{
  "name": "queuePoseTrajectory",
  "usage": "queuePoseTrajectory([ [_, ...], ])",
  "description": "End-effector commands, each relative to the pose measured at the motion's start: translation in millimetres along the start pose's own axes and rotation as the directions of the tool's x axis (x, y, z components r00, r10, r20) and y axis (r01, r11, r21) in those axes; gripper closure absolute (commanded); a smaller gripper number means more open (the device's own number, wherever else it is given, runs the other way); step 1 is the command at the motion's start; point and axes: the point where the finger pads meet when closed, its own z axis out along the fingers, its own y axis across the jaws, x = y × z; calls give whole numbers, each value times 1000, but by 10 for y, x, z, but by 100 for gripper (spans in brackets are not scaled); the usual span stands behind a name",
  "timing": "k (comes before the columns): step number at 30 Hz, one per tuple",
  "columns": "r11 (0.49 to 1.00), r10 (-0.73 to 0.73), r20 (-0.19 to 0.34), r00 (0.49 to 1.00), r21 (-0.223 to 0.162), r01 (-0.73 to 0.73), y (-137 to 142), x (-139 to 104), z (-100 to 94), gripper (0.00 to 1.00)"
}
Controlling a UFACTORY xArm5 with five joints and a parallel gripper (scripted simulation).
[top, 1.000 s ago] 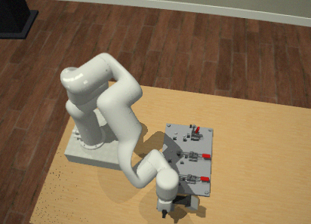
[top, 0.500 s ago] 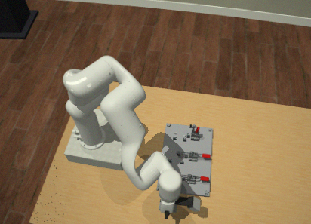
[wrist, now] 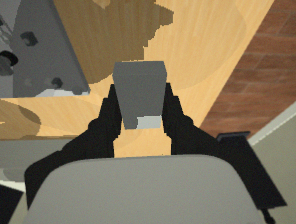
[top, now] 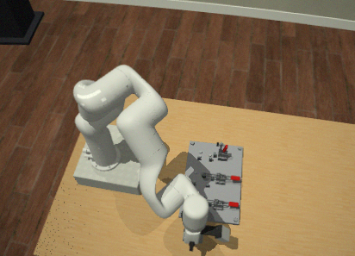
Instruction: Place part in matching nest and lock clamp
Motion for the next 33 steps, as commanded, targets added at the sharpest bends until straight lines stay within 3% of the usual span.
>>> queuePoseTrajectory([
  [1,1000,0,-3,1000,-2,0,8,14,-13,100],
  [33,1000,0,-3,1000,-2,0,-24,14,-12,100],
])
